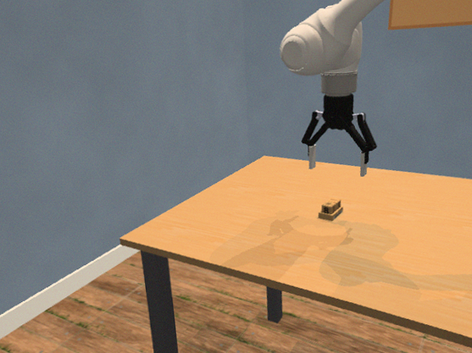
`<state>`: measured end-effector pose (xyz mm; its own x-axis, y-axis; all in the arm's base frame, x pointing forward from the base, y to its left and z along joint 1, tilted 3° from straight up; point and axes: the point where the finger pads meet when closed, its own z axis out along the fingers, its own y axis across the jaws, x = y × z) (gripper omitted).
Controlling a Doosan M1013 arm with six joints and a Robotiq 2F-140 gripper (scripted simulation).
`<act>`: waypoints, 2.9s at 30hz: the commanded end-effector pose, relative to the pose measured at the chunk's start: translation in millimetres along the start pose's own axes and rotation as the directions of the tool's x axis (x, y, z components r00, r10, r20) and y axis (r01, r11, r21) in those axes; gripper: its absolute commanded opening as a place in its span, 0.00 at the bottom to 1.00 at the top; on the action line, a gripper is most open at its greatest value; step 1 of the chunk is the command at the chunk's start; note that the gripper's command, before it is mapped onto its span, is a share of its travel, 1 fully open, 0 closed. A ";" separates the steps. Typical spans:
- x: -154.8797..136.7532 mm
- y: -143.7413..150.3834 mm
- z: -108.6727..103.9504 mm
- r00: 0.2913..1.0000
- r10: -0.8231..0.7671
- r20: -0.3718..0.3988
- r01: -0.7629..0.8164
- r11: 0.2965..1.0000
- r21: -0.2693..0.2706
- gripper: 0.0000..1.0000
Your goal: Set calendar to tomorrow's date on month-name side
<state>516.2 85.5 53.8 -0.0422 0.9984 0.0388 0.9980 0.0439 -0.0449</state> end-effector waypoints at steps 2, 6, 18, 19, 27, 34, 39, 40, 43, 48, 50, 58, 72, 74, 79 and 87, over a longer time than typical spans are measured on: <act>-1.3 4.8 -5.7 1.000 0.001 0.002 -0.001 1.000 -0.009 1.00; -1.3 4.8 -5.7 1.000 0.001 0.002 -0.001 1.000 -0.009 1.00; -1.3 4.8 -5.7 1.000 0.001 0.002 -0.001 1.000 -0.009 1.00; -1.3 4.8 -5.7 1.000 0.001 0.002 -0.001 1.000 -0.009 1.00; -1.3 4.8 -5.7 1.000 0.001 0.002 -0.001 1.000 -0.009 1.00; -1.3 4.8 -5.7 1.000 0.001 0.002 -0.001 1.000 -0.009 1.00; -1.3 4.8 -5.8 1.000 0.001 0.002 -0.001 1.000 -0.009 1.00; -1.3 4.8 -5.9 1.000 0.001 0.002 -0.001 1.000 -0.009 1.00; -1.3 4.7 -7.6 1.000 0.001 0.002 -0.001 1.000 -0.009 1.00; -1.3 4.7 -12.2 1.000 0.001 0.002 -0.001 1.000 -0.009 1.00; -1.3 4.7 -17.0 1.000 0.001 0.002 -0.001 1.000 -0.009 1.00; -1.2 4.4 -43.8 1.000 0.001 0.002 -0.001 1.000 -0.009 1.00; -1.2 4.3 -62.8 1.000 0.001 0.002 -0.001 1.000 -0.009 1.00; -1.2 4.3 -62.8 1.000 0.001 0.002 -0.001 1.000 -0.009 1.00; -1.2 4.3 -62.8 1.000 0.001 0.002 -0.001 1.000 -0.009 1.00; -1.2 4.3 -62.8 1.000 0.001 0.002 -0.001 1.000 -0.009 1.00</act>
<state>518.6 86.2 110.5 -0.0444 0.9982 0.0413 0.9979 0.0462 -0.0450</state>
